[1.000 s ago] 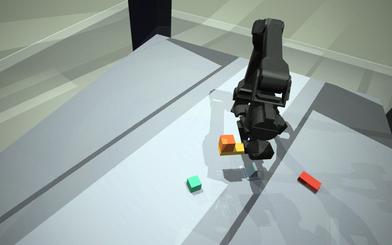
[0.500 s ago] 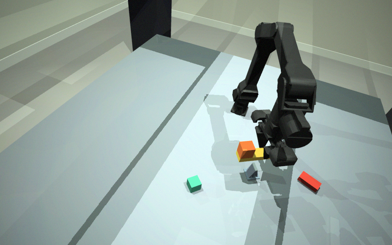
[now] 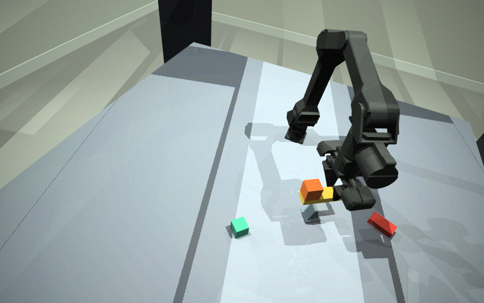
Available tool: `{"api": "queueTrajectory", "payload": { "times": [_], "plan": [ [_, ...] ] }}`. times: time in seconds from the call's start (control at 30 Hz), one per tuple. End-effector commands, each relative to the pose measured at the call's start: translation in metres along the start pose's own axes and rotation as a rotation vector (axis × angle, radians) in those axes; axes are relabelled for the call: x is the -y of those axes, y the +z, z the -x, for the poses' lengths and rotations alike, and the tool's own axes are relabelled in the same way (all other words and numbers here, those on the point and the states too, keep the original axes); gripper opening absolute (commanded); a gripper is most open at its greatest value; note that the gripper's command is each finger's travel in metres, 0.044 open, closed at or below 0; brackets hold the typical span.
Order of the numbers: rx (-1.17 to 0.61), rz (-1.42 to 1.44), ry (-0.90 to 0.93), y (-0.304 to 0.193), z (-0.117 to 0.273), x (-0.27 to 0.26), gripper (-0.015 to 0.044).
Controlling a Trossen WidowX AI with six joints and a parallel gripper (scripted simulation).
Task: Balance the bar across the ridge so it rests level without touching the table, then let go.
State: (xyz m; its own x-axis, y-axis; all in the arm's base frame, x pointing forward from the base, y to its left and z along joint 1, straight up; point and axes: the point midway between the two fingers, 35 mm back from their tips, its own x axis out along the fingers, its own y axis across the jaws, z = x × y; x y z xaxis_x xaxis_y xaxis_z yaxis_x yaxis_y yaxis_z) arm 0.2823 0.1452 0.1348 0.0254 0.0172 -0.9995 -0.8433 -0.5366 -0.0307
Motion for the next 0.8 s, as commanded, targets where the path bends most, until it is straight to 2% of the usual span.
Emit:
{"api": "queueTrajectory", "payload": {
  "times": [0.0,0.77],
  "plan": [
    [-0.004,-0.004,-0.002,0.0,-0.005,0.001,0.0],
    [-0.004,-0.004,-0.002,-0.001,-0.032,-0.001,0.0]
  ]
}}
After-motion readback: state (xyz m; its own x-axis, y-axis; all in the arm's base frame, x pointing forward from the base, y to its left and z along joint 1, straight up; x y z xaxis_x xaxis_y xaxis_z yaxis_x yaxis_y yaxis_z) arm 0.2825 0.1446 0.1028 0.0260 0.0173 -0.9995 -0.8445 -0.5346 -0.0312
